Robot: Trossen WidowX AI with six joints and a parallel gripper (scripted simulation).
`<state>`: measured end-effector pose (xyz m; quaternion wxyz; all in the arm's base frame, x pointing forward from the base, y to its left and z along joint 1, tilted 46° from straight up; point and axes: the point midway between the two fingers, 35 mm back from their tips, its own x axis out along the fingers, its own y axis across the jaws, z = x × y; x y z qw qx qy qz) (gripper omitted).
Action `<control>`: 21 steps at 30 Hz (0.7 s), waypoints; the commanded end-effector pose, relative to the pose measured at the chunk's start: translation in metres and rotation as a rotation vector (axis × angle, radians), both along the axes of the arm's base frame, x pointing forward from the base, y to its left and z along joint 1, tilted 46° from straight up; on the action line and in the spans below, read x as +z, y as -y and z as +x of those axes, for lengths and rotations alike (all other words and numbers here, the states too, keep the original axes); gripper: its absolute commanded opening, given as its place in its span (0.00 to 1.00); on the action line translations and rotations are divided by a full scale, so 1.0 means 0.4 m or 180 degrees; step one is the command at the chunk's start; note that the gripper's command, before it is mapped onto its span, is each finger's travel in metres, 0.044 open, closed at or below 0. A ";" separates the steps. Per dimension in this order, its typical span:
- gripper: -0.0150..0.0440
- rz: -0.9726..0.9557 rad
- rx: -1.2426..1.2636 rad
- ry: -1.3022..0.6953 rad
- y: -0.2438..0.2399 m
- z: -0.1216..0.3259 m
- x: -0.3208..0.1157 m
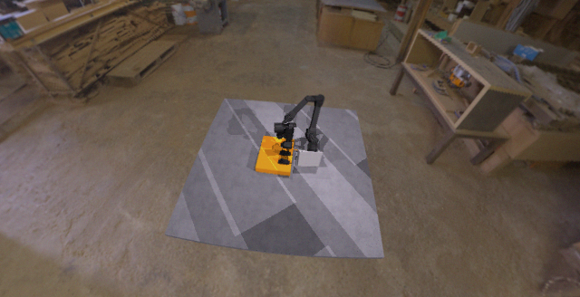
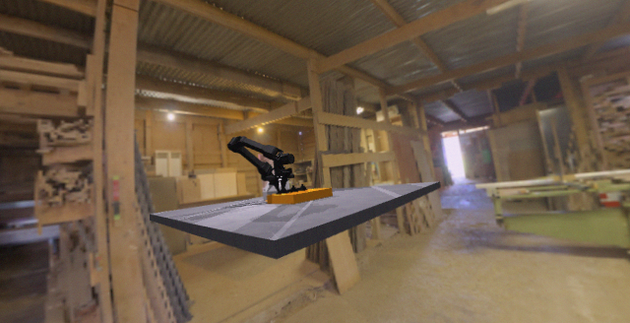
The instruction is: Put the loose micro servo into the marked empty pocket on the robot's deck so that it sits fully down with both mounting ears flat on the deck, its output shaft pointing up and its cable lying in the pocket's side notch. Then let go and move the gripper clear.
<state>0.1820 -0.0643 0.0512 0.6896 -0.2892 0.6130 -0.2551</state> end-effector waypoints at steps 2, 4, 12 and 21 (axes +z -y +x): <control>0.25 -0.0018 0.0017 0.0016 0.008 0.006 -0.005; 0.30 -0.0018 0.0017 0.0016 0.007 0.005 -0.005; 0.57 -0.0015 0.0017 0.0015 0.000 -0.002 -0.002; 0.57 -0.0013 0.0017 0.0012 -0.059 -0.015 0.055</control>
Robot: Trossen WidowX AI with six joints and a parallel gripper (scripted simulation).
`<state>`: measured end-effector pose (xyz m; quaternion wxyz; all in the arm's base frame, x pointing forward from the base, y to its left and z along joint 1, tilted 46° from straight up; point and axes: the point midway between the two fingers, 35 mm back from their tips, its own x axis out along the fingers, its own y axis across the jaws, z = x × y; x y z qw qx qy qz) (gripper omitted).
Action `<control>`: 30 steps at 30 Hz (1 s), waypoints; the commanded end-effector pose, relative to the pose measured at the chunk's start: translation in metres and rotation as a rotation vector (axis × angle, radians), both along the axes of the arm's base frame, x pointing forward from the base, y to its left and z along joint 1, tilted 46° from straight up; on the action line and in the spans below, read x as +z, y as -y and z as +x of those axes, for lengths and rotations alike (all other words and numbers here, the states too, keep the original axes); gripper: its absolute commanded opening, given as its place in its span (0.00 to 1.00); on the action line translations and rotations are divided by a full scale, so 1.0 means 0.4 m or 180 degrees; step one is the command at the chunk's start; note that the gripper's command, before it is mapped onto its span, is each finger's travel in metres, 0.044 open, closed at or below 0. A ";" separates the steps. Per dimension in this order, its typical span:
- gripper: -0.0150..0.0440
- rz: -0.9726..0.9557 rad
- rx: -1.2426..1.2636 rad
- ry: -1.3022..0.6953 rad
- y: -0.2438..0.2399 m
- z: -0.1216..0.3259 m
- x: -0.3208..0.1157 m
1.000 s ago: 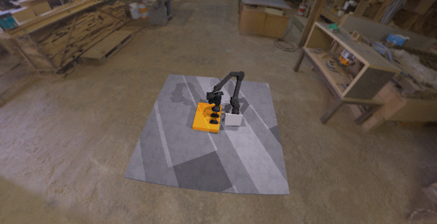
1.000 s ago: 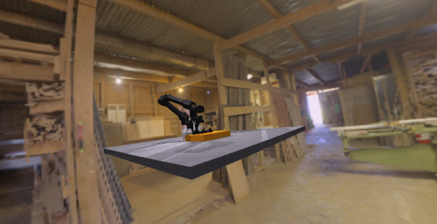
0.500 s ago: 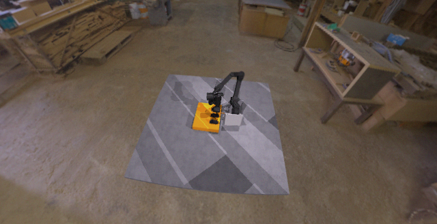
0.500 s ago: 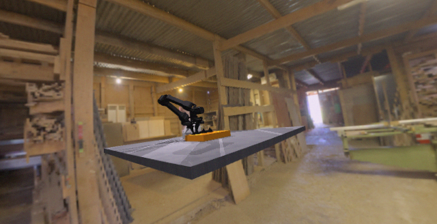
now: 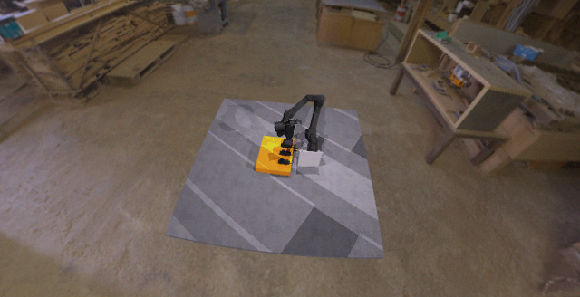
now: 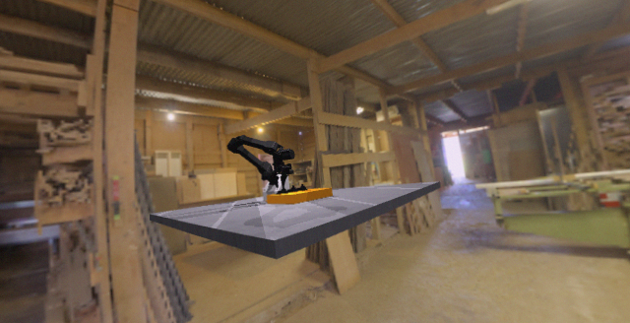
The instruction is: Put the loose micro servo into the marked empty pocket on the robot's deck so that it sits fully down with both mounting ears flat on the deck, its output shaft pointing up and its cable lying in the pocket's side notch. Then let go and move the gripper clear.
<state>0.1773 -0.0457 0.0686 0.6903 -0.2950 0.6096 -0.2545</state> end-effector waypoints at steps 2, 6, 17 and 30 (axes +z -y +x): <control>0.57 0.0015 -0.0016 0.0006 -0.012 -0.001 0.013; 0.71 0.0001 -0.0004 0.0005 -0.016 0.020 0.021; 1.00 0.0022 -0.0014 0.0021 -0.136 0.221 0.136; 1.00 0.0007 -0.0006 0.0047 -0.216 0.213 0.224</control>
